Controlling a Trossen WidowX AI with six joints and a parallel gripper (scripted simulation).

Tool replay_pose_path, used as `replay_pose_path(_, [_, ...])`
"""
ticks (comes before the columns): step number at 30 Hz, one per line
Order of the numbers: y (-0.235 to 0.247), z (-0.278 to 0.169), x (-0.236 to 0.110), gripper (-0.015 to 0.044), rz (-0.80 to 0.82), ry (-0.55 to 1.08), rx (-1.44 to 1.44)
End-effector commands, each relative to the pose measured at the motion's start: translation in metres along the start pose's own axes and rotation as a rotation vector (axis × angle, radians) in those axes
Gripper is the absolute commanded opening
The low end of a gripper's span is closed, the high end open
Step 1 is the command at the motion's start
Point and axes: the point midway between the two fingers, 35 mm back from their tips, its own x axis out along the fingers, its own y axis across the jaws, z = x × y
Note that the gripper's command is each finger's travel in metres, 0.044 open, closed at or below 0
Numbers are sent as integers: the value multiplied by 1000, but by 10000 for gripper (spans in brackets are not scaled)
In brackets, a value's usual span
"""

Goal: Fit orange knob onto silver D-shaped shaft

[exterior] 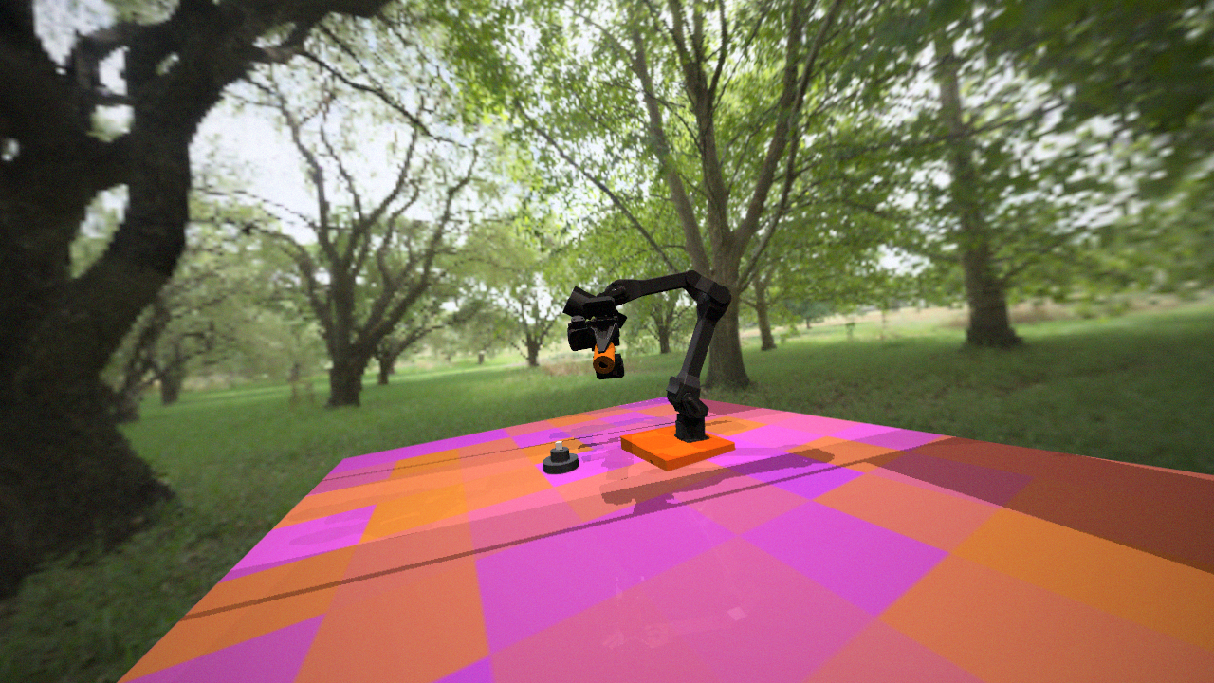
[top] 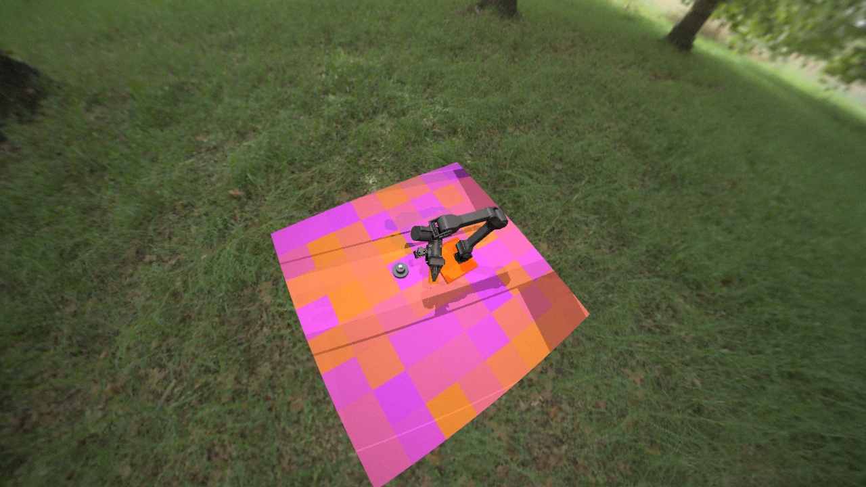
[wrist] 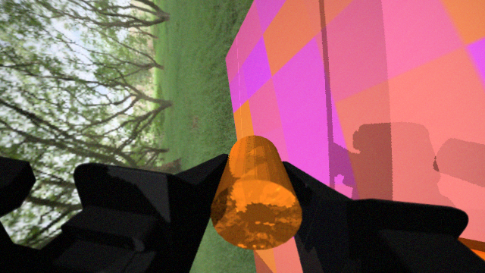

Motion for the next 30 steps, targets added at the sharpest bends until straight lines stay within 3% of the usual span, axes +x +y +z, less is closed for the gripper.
replay_pose_path(1, [0, 0, 0, 0, 0, 1, 0])
replay_pose_path(20, [-2, -1, 2, 0, 2, 0, -3])
replay_pose_path(30, [-14, -1, 16, 0, -208, 0, -4])
